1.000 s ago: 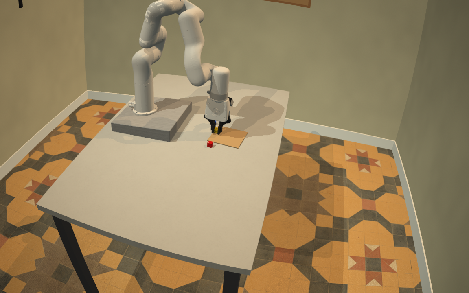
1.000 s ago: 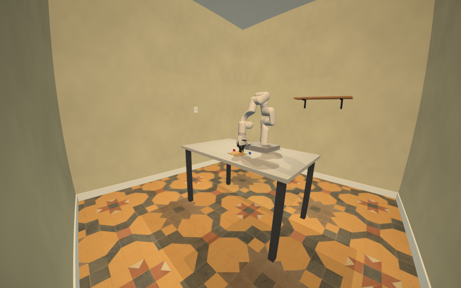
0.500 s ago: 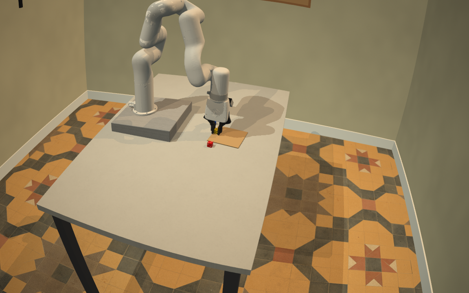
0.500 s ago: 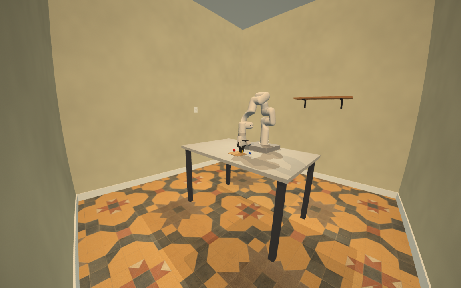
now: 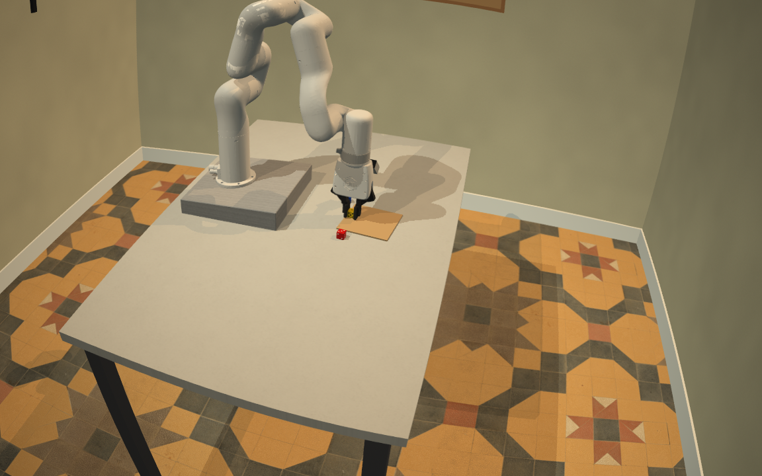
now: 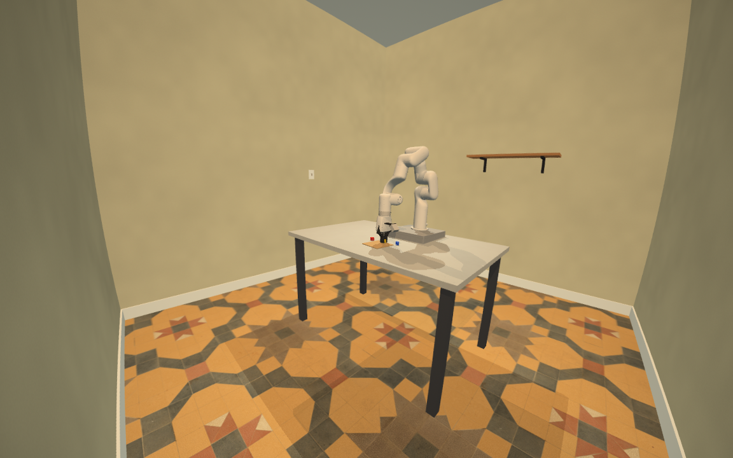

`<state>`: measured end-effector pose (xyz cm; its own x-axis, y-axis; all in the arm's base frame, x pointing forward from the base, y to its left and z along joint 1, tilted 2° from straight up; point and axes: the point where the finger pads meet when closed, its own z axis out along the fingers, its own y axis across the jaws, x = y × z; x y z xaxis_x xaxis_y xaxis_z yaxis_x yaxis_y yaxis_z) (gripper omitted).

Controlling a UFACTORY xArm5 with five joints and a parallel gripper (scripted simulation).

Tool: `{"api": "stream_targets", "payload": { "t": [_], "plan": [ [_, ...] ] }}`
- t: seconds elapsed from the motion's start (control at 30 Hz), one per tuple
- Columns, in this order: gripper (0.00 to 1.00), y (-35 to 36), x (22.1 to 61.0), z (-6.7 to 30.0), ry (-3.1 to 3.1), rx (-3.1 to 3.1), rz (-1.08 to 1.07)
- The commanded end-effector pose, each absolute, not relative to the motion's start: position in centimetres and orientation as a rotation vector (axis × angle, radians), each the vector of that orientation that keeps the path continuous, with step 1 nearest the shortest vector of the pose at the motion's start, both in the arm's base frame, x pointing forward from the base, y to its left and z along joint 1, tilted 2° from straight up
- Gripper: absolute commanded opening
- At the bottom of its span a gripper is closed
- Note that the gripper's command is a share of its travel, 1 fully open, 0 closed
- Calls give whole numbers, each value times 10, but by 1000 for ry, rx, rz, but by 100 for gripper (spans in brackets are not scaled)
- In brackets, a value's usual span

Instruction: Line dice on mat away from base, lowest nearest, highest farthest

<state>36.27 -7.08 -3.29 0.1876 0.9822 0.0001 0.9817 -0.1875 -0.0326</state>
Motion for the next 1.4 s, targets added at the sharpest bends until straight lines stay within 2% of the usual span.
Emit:
{"api": "stream_targets", "payload": {
  "t": [0.0, 0.8, 0.83, 0.9, 0.93, 1.07, 1.1, 1.17, 1.2, 1.37],
  "plan": [
    [15, -71, 364, -32, -1988, -2403, 29],
    [15, -71, 364, -32, -1988, -2403, 29],
    [19, -71, 364, -32, -1988, -2403, 29],
    [19, -71, 364, -32, -1988, -2403, 29],
    [23, -71, 364, -32, -1988, -2403, 29],
    [23, -71, 364, -32, -1988, -2403, 29],
    [28, -71, 364, -32, -1988, -2403, 29],
    [28, -71, 364, -32, -1988, -2403, 29],
    [32, -71, 364, -32, -1988, -2403, 29],
    [36, -71, 364, -32, -1988, -2403, 29]
  ]
}}
